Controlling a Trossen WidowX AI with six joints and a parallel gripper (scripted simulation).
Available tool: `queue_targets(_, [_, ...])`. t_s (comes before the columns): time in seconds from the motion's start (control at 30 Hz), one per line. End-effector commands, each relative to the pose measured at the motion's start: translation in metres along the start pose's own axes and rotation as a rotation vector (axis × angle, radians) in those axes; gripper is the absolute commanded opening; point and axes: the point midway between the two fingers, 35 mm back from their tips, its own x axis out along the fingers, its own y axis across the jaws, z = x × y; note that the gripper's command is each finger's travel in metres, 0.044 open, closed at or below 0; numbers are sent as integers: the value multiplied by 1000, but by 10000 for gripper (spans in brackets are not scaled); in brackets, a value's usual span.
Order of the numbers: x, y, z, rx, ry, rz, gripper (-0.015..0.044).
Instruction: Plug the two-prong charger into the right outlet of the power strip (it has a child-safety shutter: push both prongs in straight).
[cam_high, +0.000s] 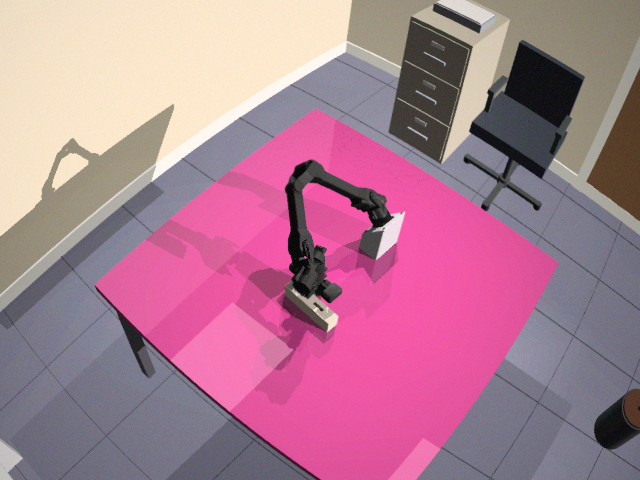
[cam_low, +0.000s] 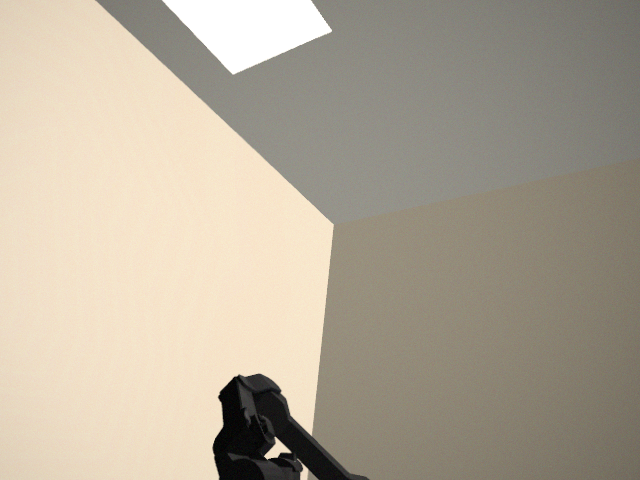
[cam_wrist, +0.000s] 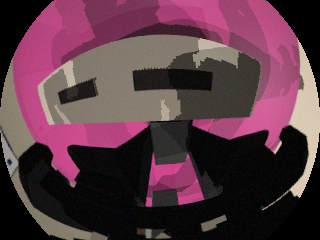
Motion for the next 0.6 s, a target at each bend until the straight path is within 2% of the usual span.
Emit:
queue_targets(0.0, [0, -1, 10, 22, -19, 1, 0])
queue_targets(0.57, [0, -1, 15, 22, -19, 1, 0])
